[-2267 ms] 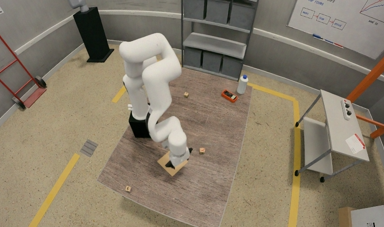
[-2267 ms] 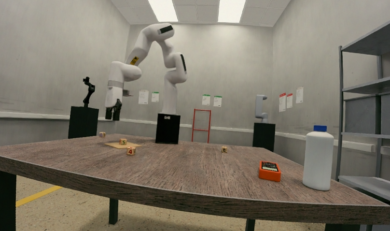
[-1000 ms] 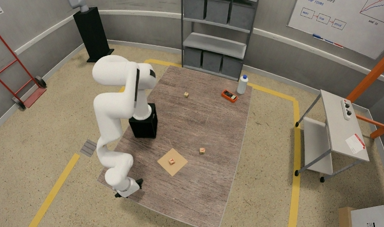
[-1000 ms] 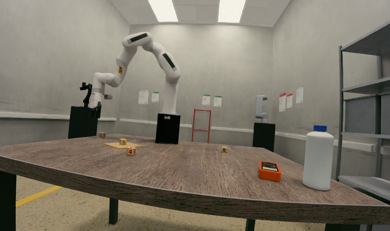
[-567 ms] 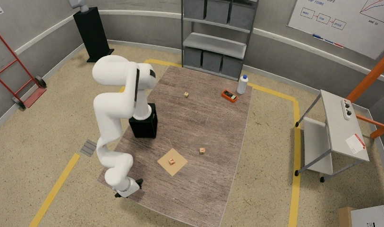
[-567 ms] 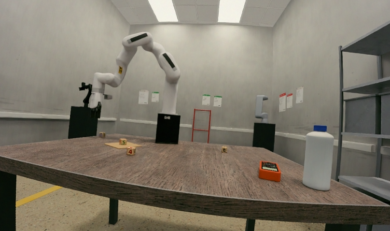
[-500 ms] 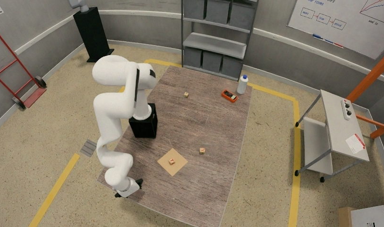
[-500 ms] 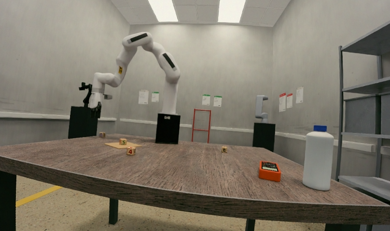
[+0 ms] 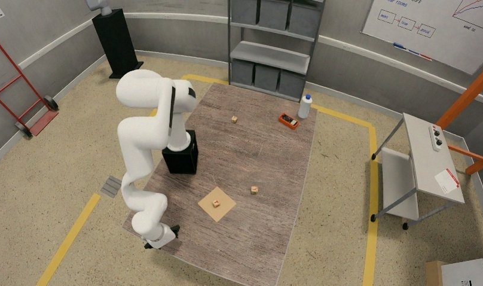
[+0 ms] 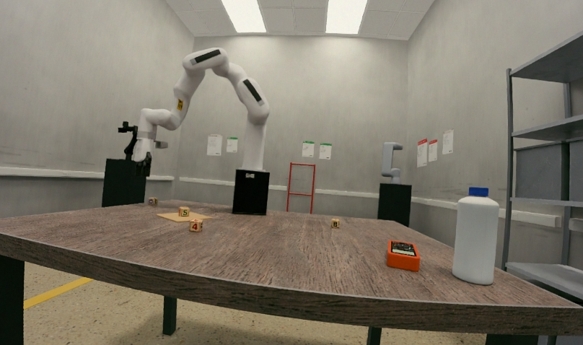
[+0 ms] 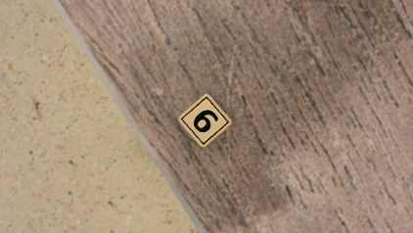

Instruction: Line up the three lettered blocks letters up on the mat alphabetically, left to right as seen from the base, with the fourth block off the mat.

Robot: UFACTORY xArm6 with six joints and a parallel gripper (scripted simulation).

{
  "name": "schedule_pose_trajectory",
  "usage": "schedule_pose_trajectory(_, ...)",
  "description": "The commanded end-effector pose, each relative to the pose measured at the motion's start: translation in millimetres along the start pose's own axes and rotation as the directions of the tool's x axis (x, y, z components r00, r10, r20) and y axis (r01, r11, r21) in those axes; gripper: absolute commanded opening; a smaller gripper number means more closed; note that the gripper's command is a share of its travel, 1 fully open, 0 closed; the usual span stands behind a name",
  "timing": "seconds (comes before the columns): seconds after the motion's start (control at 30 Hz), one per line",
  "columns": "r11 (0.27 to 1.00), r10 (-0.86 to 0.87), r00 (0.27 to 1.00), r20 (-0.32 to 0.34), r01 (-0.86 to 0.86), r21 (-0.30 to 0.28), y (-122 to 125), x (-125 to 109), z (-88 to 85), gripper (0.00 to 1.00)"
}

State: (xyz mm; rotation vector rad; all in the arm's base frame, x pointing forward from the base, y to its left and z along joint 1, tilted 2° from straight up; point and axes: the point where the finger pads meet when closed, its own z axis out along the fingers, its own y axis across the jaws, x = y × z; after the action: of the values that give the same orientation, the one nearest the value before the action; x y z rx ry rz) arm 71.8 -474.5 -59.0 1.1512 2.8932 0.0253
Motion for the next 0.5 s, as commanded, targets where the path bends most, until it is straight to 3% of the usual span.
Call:
schedule_pose_trajectory(0.0, 1.000, 0.000, 1.000, 0.003, 0.000, 0.002, -1, -1, -1.3, 1.00)
schedule_pose_trajectory(0.33, 1.000, -0.002, 1.000, 0.003, 0.002, 0.002, 0, -1, -1.3, 1.00)
schedule_pose_trajectory(0.47, 0.999, -0.042, 0.999, 0.002, 0.042, 0.002, 10, -9, -1.2, 1.00)
